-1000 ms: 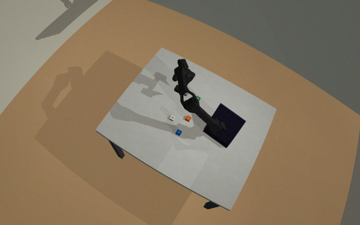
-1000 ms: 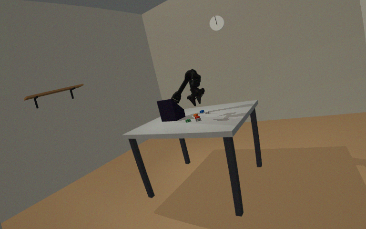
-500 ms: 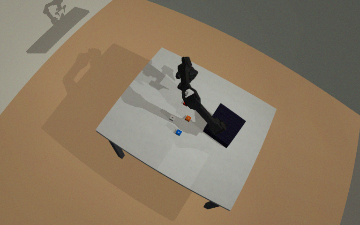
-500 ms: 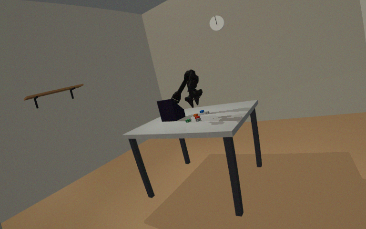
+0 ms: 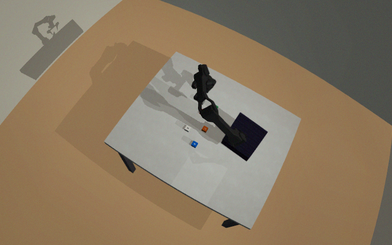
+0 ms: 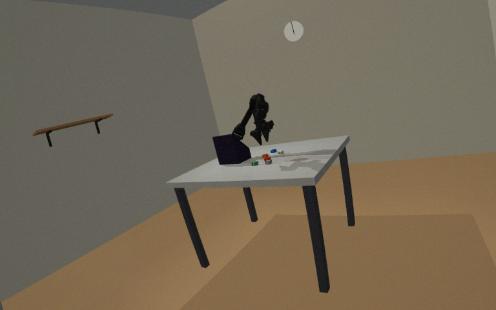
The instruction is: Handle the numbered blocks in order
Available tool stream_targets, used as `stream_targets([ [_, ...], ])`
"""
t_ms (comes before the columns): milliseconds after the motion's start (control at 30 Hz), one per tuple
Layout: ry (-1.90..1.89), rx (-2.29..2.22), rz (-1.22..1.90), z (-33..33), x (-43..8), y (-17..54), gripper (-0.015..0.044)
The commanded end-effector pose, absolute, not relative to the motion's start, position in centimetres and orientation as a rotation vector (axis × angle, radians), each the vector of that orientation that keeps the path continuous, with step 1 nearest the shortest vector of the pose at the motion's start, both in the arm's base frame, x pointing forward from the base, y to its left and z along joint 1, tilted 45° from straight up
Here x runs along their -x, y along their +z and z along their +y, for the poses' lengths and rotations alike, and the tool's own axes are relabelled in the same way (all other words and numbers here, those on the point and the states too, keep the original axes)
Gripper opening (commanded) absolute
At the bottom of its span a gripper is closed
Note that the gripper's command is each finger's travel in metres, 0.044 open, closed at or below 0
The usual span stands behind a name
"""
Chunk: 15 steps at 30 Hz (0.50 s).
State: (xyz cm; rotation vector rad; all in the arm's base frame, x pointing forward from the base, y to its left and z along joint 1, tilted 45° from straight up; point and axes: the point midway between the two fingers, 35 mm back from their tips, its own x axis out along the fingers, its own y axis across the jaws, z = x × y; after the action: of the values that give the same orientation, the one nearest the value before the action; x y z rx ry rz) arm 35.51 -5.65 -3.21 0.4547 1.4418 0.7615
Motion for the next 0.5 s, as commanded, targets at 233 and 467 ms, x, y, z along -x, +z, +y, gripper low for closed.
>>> stream_targets([
  [233, 0.764, -0.459, 1.444, -2.6, -30.8, -0.3, 0.04],
  [467, 0.766, -0.461, 1.443, 3.2, -30.5, -5.9, 0.04],
])
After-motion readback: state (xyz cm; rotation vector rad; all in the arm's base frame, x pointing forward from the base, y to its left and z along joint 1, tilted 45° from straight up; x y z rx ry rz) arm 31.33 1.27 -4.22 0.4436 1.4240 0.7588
